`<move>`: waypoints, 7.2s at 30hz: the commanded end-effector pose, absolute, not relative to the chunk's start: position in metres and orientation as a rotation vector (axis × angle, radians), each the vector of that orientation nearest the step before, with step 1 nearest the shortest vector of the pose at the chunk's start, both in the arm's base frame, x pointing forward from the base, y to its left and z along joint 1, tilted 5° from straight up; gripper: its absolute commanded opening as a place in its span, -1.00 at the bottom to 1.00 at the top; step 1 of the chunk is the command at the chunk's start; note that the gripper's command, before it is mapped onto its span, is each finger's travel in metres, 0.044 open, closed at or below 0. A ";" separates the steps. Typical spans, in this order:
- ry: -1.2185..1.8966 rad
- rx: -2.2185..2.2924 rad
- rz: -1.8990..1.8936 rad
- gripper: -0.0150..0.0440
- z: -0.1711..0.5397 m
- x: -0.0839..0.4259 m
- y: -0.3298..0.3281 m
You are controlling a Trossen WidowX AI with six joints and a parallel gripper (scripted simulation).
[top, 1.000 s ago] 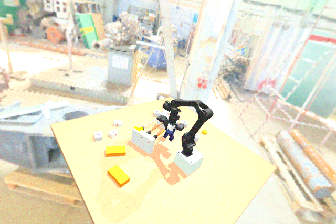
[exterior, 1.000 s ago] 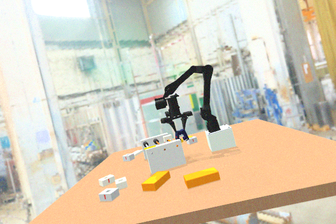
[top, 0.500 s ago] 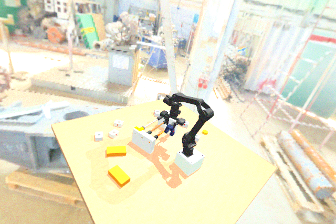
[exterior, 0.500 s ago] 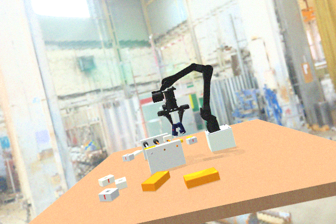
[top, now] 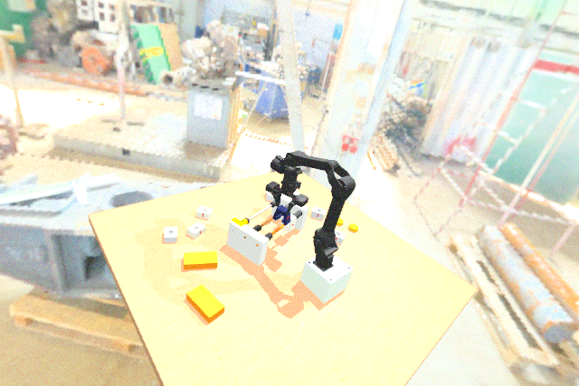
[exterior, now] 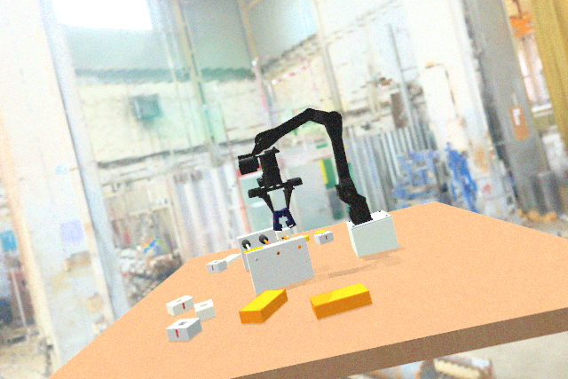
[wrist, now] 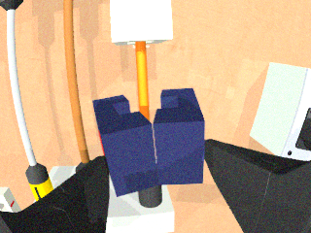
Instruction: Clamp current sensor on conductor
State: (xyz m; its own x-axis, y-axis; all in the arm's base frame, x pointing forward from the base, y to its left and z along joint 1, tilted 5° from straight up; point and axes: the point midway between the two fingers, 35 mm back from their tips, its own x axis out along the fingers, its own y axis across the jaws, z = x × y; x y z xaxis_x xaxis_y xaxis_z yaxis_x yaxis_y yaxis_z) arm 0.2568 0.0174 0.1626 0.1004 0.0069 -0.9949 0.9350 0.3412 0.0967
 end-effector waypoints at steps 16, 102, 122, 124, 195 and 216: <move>1.248 1.026 -0.910 -0.49 0.167 0.339 0.043; 1.246 1.043 -0.921 -0.49 0.106 0.390 0.063; 1.246 1.043 -0.921 0.58 0.106 0.390 0.063; 1.246 1.043 -0.921 0.75 0.106 0.390 0.063; 1.243 1.047 -0.922 -0.30 0.044 0.397 0.063; 1.243 1.047 -0.922 -0.49 0.044 0.397 0.063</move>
